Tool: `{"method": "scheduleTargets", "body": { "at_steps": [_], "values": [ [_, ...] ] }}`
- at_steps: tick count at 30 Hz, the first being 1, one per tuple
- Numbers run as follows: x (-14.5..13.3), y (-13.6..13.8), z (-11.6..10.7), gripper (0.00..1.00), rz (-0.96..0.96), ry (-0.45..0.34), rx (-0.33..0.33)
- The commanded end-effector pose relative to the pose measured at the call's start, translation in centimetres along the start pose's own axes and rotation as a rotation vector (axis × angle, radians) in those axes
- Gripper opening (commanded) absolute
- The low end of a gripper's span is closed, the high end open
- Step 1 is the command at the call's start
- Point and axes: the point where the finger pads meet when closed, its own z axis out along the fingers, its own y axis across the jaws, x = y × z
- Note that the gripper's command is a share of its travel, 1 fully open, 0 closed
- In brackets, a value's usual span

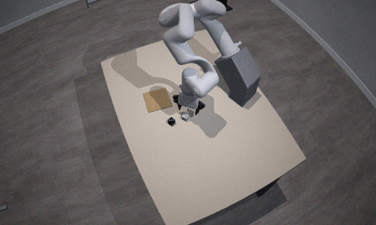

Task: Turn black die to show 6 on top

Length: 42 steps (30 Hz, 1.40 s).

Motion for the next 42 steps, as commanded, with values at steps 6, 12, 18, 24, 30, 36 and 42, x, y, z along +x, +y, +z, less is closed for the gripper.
{"method": "scheduleTargets", "body": {
  "at_steps": [6, 12, 18, 24, 30, 36, 42],
  "values": [
    [-0.1, 0.0, -0.1, 1.0, 0.0, -0.002, 0.001],
    [-0.1, 0.0, -0.1, 1.0, 0.0, -0.002, 0.001],
    [-0.1, 0.0, -0.1, 1.0, 0.0, -0.002, 0.001],
    [-0.1, 0.0, -0.1, 1.0, 0.0, -0.002, 0.001],
    [-0.1, 0.0, -0.2, 1.0, 0.0, -0.002, 0.001],
    [-0.1, 0.0, -1.5, 1.0, 0.0, -0.002, 0.001],
    [-0.1, 0.0, -5.5, 1.0, 0.0, -0.002, 0.001]
  ]
}}
